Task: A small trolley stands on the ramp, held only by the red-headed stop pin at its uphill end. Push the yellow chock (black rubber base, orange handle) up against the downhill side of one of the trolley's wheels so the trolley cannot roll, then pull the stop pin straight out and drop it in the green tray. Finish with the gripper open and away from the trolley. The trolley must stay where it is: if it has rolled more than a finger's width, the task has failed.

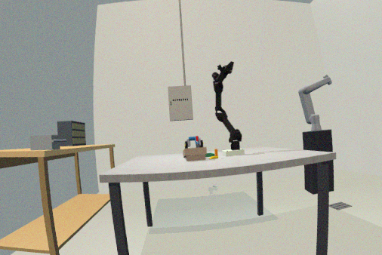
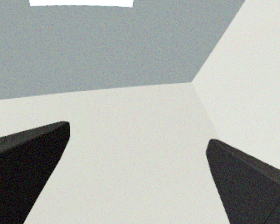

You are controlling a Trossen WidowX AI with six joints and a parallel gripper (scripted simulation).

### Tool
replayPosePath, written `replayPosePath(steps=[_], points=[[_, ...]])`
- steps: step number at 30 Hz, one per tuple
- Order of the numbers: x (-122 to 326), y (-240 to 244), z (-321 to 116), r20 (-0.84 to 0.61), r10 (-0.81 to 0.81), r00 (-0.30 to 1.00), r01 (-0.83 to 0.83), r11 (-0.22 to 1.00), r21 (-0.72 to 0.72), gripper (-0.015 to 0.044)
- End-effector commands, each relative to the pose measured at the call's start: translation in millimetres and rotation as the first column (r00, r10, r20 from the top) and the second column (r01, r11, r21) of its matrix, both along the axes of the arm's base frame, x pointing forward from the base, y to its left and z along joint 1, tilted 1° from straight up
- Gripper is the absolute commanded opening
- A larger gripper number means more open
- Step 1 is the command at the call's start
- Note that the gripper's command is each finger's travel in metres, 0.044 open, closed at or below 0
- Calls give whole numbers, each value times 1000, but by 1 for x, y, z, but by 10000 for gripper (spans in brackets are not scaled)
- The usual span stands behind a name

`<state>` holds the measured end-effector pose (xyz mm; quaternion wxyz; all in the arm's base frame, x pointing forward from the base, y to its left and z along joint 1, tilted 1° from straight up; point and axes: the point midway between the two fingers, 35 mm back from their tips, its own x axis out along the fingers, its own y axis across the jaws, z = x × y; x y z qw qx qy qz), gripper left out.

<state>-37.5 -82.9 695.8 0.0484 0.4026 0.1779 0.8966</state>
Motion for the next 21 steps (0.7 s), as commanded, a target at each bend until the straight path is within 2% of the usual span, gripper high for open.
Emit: replayPosePath(steps=[1, 8, 15, 21], points=[[-1, 3, -1, 2, -9, 1000, 9, 1000, -5, 374], [-33, 95, -27, 155, -315, 936, 331, 940, -86, 190], [-40, 199, -77, 408, -580, 705, 654, 754, -58, 190], [-17, 278, -139, 639, -656, 402, 835, 549, 38, 190]])
